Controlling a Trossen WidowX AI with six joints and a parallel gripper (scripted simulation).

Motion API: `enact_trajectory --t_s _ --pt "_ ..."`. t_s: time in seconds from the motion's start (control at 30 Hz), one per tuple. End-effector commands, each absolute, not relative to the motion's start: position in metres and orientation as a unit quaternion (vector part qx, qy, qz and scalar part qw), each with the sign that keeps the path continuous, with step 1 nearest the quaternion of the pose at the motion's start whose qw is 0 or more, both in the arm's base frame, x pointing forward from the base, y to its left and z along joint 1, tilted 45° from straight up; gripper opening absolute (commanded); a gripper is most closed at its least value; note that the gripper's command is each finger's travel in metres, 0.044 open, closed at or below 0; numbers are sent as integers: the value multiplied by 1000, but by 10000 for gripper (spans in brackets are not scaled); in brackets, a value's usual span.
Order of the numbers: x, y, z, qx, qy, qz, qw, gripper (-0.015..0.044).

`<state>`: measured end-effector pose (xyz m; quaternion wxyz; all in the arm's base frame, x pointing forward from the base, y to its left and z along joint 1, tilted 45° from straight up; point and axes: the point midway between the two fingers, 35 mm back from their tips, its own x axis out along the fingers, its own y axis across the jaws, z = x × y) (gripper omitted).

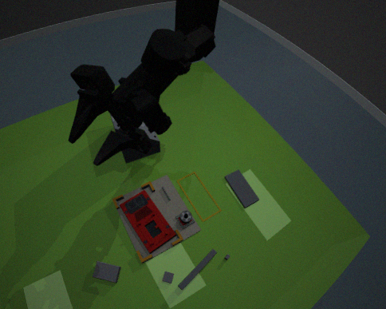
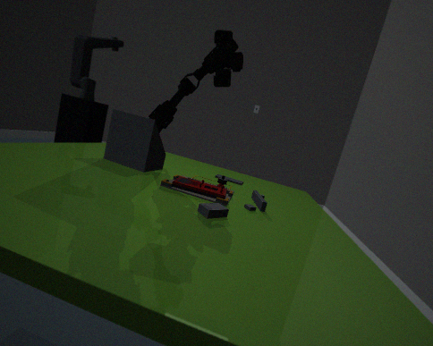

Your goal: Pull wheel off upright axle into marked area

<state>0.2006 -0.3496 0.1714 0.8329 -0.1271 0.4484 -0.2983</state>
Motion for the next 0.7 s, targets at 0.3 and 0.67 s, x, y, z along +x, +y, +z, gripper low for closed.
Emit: enact_trajectory --t_s 0.3,0.67 --pt "320 -218 85 81 483 -18 872 300" --pt "357 -69 41 275 567 172 757 300"
